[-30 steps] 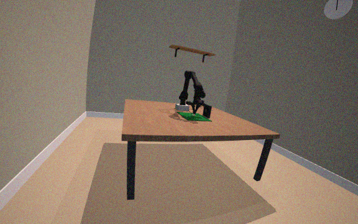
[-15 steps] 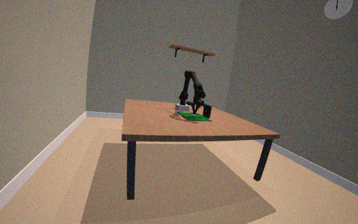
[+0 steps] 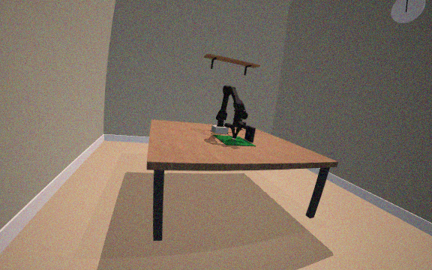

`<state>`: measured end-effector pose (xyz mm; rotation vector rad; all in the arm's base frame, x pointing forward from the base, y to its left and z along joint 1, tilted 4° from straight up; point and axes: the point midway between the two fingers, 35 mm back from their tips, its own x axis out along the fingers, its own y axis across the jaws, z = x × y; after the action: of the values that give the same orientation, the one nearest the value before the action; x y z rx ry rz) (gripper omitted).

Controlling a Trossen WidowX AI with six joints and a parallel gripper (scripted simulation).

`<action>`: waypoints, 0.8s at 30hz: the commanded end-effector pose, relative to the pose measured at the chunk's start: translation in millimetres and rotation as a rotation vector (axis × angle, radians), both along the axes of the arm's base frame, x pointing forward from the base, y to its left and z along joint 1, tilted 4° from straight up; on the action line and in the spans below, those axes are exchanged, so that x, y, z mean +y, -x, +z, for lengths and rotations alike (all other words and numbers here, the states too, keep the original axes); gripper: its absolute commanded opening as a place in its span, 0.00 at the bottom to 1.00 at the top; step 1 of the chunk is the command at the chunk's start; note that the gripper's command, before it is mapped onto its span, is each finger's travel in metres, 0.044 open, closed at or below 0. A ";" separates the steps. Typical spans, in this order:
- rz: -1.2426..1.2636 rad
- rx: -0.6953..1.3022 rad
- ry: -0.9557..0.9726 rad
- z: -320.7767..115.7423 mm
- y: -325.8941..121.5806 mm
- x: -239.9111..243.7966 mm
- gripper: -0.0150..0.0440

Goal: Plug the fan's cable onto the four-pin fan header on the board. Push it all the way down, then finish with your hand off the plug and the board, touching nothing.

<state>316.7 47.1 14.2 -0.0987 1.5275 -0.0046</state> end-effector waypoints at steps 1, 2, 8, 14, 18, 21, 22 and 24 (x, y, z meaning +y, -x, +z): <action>0.006 0.005 0.001 -4.3 1.0 -0.4 0.25; 0.006 0.005 0.001 -4.7 1.0 -0.4 0.25; 0.006 0.005 0.001 -7.0 0.9 -0.5 0.25; 0.006 0.005 0.001 -8.7 0.8 -0.7 0.25; 0.006 0.005 0.001 -10.1 0.8 -0.8 0.25; 0.001 -0.001 0.000 -6.1 0.0 -0.4 0.34; 0.001 -0.001 0.000 -6.1 0.0 -0.4 0.39; 0.001 -0.001 0.000 -6.1 0.0 -0.4 0.48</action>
<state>316.6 46.7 7.9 -0.0993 1.5270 -0.0040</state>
